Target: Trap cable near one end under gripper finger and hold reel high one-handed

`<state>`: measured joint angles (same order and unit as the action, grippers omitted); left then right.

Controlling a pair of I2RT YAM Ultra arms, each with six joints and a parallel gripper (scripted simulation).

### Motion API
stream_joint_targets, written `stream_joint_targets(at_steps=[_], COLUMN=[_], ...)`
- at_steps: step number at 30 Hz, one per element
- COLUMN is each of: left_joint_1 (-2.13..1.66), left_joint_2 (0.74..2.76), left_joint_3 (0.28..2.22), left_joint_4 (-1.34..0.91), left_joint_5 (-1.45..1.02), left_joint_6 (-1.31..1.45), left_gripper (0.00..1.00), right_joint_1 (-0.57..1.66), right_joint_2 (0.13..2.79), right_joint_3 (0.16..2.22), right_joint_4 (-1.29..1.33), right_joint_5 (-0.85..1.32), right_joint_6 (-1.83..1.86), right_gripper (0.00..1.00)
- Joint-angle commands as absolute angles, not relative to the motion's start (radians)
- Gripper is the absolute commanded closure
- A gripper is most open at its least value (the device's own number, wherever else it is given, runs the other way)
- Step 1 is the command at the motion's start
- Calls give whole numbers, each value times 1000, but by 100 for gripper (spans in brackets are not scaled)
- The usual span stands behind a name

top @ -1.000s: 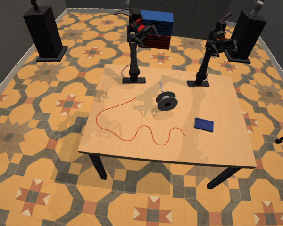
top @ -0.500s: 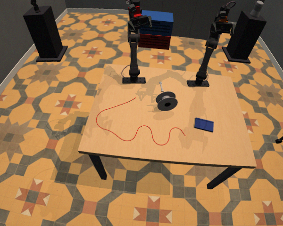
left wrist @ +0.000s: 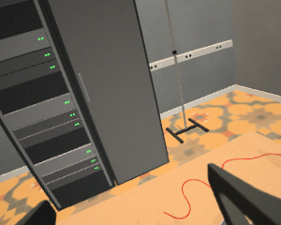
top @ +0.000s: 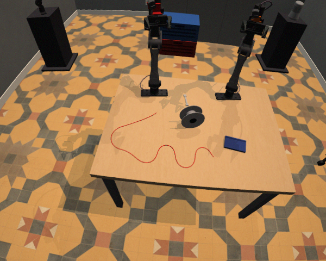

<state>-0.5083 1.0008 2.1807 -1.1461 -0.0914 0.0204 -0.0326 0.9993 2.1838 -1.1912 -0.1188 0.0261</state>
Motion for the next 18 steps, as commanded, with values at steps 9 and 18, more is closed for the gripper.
stream_joint_targets(at_steps=[9, 18], left_joint_1=[-470, -437], left_joint_2=[999, 999], left_joint_3=[2225, 2226], left_joint_4=[-1208, -1209], left_joint_5=[-23, -9], left_joint_6=[-7, -7], left_gripper=[0, 0], right_joint_1=[35, 58], right_joint_2=[990, 989], right_joint_3=[2217, 2223], right_joint_4=[-1210, -1208], right_joint_5=[-27, -5], right_joint_6=[-6, -6], right_gripper=[0, 0])
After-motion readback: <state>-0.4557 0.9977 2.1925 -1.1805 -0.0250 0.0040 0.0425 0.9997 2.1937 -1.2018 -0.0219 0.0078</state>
